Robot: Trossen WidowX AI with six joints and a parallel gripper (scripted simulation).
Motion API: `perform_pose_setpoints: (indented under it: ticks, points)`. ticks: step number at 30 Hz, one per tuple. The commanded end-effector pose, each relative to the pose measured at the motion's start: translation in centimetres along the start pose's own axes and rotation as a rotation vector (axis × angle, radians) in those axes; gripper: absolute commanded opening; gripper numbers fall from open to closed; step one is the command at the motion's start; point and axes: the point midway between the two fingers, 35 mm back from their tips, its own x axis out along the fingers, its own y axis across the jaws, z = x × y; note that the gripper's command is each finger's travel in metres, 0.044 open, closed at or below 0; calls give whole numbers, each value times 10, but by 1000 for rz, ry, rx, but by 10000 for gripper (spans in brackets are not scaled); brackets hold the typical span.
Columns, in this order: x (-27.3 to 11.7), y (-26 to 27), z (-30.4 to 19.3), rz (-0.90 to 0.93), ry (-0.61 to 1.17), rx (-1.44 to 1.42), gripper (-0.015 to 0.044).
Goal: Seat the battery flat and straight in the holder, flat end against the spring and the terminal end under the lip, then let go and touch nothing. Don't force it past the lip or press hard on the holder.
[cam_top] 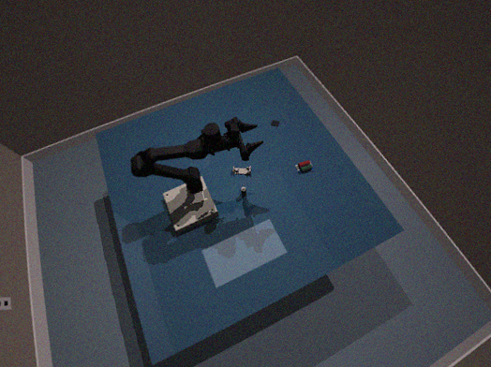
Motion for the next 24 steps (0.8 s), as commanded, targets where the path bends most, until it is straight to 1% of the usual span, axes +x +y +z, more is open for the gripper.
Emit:
perform_pose_setpoints:
  ticks: [1, 3, 5, 8, 12, 15, 17, 18, 19, 24]
  points:
    - [2, -1, -3, -3, 17, 4, 374]
    - [12, -7, -26, -25, 149, 35, 321]
    - [22, -17, -63, -66, 349, 86, 269]
    - [22, -30, -114, -139, 646, 174, 190]
    - [1, -42, -171, -258, 1033, 304, 85]
    - [-24, -48, -198, -364, 1305, 396, 6]
    - [-42, -50, -209, -436, 1468, 448, 0]
    - [-48, -50, -212, -461, 1522, 465, 0]
    - [-51, -51, -212, -472, 1546, 473, 0]
    - [-51, -51, -213, -475, 1550, 474, 0]
